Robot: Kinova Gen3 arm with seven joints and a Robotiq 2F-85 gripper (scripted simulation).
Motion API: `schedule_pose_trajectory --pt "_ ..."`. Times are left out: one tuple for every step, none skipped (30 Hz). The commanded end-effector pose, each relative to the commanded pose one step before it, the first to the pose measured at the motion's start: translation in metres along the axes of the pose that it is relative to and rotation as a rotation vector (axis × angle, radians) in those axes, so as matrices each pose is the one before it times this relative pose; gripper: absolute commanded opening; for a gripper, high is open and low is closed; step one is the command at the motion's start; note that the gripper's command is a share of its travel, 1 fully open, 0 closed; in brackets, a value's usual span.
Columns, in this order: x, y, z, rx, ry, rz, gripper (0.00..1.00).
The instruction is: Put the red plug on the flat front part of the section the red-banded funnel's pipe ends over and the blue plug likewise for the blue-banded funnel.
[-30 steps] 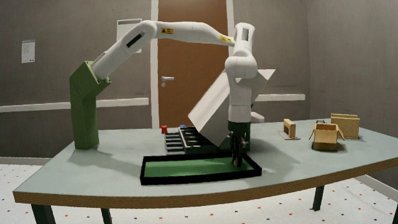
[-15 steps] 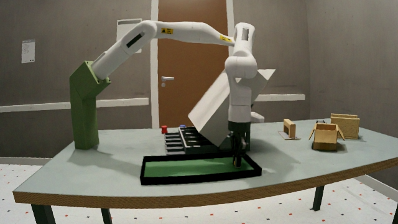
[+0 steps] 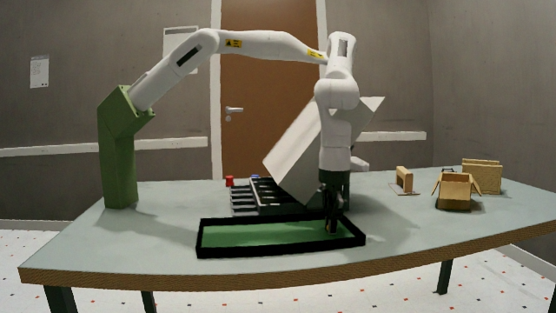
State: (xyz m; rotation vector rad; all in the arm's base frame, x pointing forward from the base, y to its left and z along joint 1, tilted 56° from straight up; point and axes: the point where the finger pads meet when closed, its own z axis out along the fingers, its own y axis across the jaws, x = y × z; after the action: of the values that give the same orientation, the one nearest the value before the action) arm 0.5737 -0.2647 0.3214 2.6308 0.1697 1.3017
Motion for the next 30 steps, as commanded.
schedule_pose_trajectory --pt "0.00043 0.00056 -0.00059 -0.00102 0.00113 0.00036 0.0" --pt "0.0 0.0 0.0 0.0 0.0 0.0 0.0" --pt "-0.00239 -0.0008 -0.07006 0.00009 0.00008 0.00012 0.0" --pt "0.00008 -0.00008 -0.00052 0.0 0.0 0.0 0.0" --pt "0.0002 -0.0004 -0.00255 0.0 0.0 0.0 0.0" --pt "0.00017 -0.00037 -0.00517 0.0 0.0 0.0 0.0" --pt "-0.00009 -0.00017 -0.00788 0.0 0.0 0.0 0.0" --pt "-0.00042 0.00002 -0.01051 0.0 0.0 0.0 0.0" --pt "-0.00066 0.0002 -0.01169 0.0 0.0 0.0 0.0" --pt "-0.00072 0.00018 -0.0113 0.0 0.0 0.0 0.0" --pt "-0.00059 -0.00005 -0.0109 0.0 0.0 0.0 0.0" --pt "-0.00015 -0.00007 -0.00351 0.0 0.0 0.0 0.0" --pt "0.0 0.0 0.0 0.0 0.0 0.0 0.0" --pt "0.0 0.0 0.0 0.0 0.0 0.0 0.0" --pt "0.0 0.0 0.0 0.0 0.0 0.0 0.0" --pt "0.0 0.0 0.0 0.0 0.0 0.0 0.0" --pt "0.0 0.0 0.0 0.0 0.0 0.0 0.0" --pt "0.0 0.0 0.0 0.0 0.0 0.0 0.0" --pt "0.0 0.0 0.0 0.0 0.0 0.0 0.0" --pt "0.00038 0.00051 0.00003 -0.00992 0.03414 -0.00268 0.0" --pt "0.0 0.0 0.0 0.0 0.0 0.0 0.0" --pt "0.0 0.0 0.0 0.0 0.0 0.0 0.0" --pt "0.0 0.0 0.0 0.0 0.0 0.0 0.0" --pt "0.0 0.0 0.0 0.0 0.0 0.0 0.0" --pt "0.0 0.0 0.0 0.0 0.0 0.0 0.0" --pt "0.0 0.0 0.0 0.0 0.0 0.0 0.0" --pt "0.0 0.0 0.0 0.0 0.0 0.0 0.0" --pt "0.0 0.0 0.0 0.0 0.0 0.0 0.0" --pt "0.0 0.0 0.0 0.0 0.0 0.0 0.0" --pt "0.0 0.0 0.0 0.0 0.0 0.0 0.0"
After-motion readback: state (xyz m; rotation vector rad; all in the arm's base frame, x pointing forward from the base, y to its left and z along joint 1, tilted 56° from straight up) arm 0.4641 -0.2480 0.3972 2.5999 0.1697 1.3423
